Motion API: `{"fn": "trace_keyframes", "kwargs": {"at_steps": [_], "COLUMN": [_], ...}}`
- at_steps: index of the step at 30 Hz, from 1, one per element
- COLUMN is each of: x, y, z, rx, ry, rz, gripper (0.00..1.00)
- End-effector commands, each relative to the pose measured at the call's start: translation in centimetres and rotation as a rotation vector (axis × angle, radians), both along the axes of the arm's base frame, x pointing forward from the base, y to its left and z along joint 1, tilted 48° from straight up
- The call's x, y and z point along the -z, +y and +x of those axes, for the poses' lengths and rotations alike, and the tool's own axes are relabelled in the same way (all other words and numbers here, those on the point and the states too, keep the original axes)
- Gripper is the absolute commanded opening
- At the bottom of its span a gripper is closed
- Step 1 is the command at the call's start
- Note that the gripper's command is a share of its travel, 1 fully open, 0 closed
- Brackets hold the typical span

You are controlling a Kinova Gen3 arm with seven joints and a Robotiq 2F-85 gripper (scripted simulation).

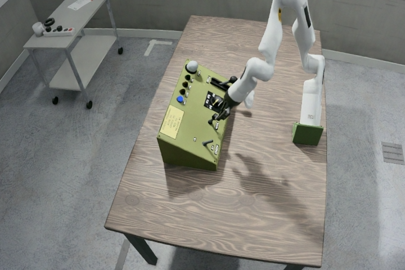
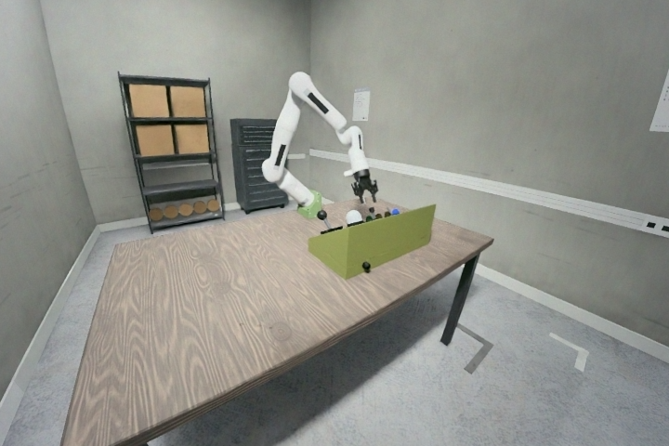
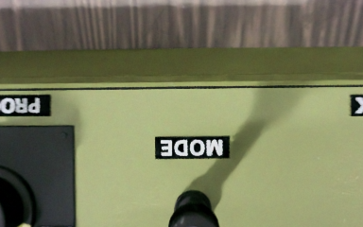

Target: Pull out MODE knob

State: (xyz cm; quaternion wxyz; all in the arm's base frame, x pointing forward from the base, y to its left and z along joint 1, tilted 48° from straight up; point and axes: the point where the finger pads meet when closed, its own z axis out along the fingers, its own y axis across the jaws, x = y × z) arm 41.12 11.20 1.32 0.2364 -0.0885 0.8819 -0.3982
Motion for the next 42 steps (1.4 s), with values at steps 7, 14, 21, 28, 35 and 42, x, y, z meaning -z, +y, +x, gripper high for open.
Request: {"fn": "trace_keyframes", "kwargs": {"at_steps": [7, 14, 21, 28, 35, 42], "x": [-3.5, -4.2, -4.3, -4.3, -4.3, -4.3], "y": [4.1, 5.0, 5.0, 5.0, 5.0, 5.0], "z": [-2.9, -3.5, -3.6, -3.6, -3.6, -3.6], "rx": [0.0, 0.0, 0.0, 0.0, 0.0, 0.0], "ry": [-0.001, -0.001, -0.001, -0.001, -0.001, -0.001], "rz": [0.001, 0.001, 0.001, 0.001, 0.001, 0.001], "gripper": [0.77, 0.77, 1.0, 1.0, 1.0, 1.0]}}
